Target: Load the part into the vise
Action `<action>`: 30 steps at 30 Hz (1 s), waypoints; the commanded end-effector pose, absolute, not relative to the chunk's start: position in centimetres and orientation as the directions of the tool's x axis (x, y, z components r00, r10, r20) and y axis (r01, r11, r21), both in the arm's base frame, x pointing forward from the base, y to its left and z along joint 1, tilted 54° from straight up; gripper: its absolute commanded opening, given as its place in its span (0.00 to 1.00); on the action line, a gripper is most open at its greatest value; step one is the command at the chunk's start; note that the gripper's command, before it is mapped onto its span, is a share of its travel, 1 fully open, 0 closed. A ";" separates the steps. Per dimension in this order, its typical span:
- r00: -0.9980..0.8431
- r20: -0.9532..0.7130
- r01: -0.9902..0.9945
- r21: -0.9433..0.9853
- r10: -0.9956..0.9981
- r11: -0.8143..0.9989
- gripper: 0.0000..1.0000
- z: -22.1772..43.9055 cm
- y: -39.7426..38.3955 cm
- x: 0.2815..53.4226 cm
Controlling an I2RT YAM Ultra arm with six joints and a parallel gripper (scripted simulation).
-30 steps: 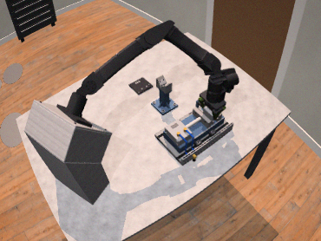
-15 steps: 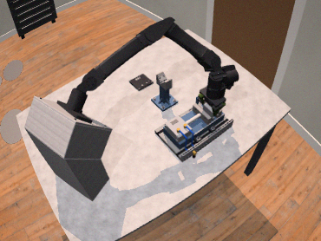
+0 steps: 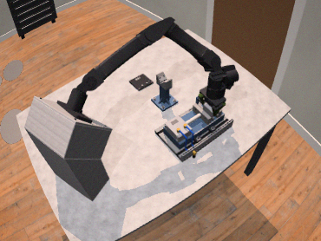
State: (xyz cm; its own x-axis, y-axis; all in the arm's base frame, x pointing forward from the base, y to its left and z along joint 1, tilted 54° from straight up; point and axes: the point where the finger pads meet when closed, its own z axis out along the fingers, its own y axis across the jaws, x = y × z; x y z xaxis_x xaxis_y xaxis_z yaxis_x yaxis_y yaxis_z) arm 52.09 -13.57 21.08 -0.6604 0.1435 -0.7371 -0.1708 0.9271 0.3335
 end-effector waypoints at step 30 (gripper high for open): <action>-0.618 -0.773 -0.163 0.302 0.141 0.939 0.00 23.4 -14.8 52.3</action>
State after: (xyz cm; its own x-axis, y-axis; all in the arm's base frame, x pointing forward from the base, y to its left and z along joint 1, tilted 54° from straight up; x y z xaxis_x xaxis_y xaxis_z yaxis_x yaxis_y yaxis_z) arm 52.30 -13.47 20.90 -0.6606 0.1432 -0.7370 -0.1710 0.9272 0.3334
